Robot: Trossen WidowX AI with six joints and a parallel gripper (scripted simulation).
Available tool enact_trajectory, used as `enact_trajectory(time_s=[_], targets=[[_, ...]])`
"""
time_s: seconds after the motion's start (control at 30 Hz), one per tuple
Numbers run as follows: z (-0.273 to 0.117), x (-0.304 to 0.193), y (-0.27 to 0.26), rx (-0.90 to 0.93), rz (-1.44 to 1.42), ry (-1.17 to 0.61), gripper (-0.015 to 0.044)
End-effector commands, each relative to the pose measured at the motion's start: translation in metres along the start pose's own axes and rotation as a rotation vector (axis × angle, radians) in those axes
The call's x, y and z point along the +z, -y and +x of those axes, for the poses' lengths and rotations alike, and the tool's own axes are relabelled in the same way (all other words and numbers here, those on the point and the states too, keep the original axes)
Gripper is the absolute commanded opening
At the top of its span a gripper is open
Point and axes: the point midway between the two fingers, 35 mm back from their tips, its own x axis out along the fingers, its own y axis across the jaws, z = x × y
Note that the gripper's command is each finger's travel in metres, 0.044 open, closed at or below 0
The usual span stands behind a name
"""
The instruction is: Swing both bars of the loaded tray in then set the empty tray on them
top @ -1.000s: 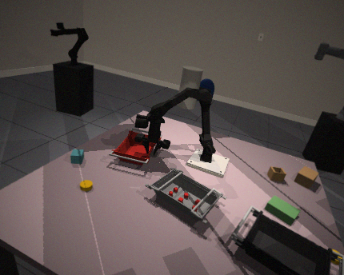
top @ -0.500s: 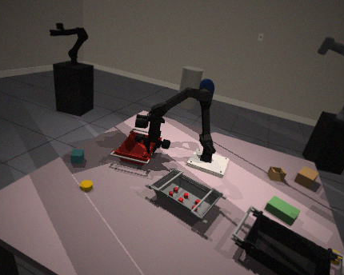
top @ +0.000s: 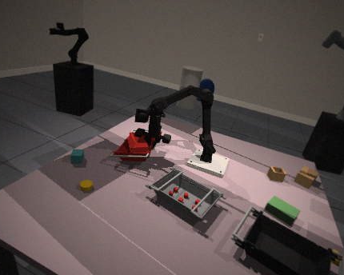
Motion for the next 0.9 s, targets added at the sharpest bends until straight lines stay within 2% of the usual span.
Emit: enact_trajectory(time_s=[0.0, 0.17, 0.87], targets=[[-0.027, 0.000, 0.001, 0.004, 0.002, -0.004, 0.0000], [-0.047, 0.001, 0.003, 0.003, 0.002, -0.004, 0.0000], [-0.047, 0.001, 0.003, 0.003, 0.002, -0.004, 0.0000]])
